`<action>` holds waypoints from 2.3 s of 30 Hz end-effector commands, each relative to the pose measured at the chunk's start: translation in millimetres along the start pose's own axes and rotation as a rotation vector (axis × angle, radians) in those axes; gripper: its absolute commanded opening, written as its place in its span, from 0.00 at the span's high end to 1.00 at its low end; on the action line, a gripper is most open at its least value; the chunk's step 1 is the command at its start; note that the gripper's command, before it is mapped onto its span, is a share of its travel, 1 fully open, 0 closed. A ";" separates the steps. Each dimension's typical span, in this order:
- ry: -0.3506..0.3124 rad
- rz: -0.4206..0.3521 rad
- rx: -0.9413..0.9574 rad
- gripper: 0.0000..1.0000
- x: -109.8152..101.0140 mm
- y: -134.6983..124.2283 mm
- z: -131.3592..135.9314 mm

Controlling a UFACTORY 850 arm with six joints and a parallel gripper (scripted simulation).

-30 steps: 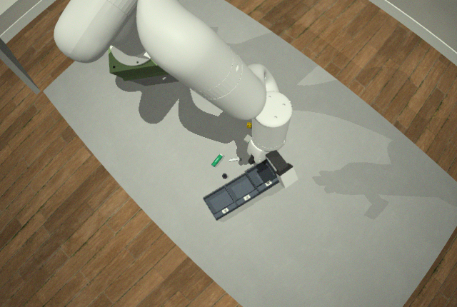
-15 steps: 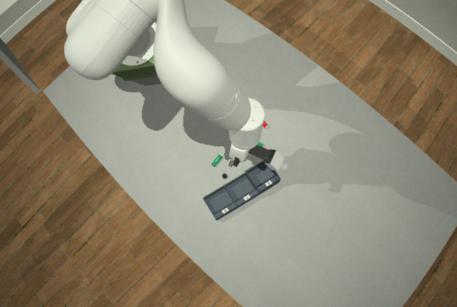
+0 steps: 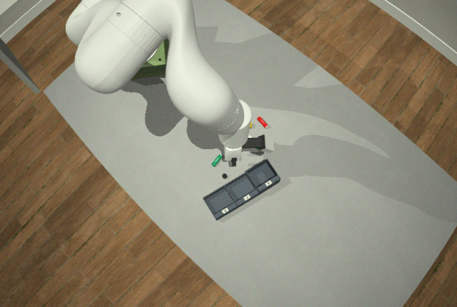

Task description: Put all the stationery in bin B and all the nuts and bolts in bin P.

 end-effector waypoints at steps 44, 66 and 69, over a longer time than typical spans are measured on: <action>-0.045 0.050 -0.106 0.71 32.2 1.3 0.9; -0.045 0.050 -0.106 0.71 73.1 3.4 2.7; -0.045 0.050 -0.106 0.71 73.2 3.4 2.7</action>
Point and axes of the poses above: the point where the finger pads meet when closed, its own x axis out along the fingers, its own z axis across the jaws, y = z × x, the point moved 3 cm from there along -x, back along the fingers, and after that the axes turned 2 degrees about x, right-handed, at the moved point
